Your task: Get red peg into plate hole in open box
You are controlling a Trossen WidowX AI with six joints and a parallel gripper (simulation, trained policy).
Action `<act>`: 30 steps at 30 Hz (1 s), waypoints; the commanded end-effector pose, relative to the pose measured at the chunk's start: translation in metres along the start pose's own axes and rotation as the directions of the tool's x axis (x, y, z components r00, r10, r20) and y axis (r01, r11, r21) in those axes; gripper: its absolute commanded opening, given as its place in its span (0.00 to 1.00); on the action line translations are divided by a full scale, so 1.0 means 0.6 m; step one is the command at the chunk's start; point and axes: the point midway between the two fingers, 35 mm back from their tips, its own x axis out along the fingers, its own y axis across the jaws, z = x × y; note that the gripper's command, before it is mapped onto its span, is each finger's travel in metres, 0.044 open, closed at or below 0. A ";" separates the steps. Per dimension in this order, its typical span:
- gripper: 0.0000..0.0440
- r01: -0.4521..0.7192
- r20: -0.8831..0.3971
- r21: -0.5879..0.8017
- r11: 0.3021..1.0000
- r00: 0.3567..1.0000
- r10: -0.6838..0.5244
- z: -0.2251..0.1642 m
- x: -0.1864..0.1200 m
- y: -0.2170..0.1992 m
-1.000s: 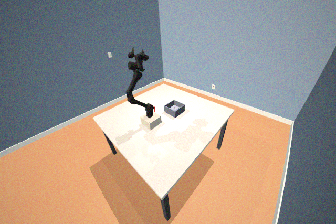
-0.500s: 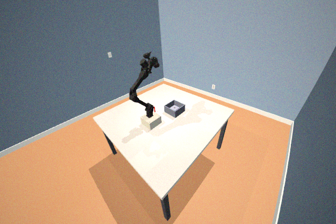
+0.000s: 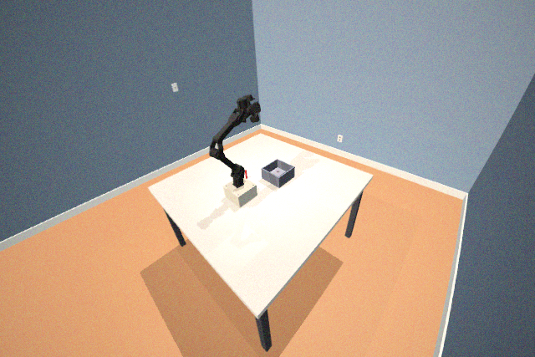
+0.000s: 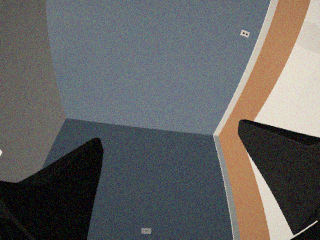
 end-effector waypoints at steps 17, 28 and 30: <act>1.00 0.601 -0.179 0.006 0.799 0.787 -0.590 -0.096 0.019 -0.268; 1.00 0.833 -0.266 -0.115 0.542 0.499 -0.824 -0.159 -0.032 -0.388; 1.00 0.861 -0.276 -0.143 0.488 0.438 -0.855 -0.170 -0.045 -0.407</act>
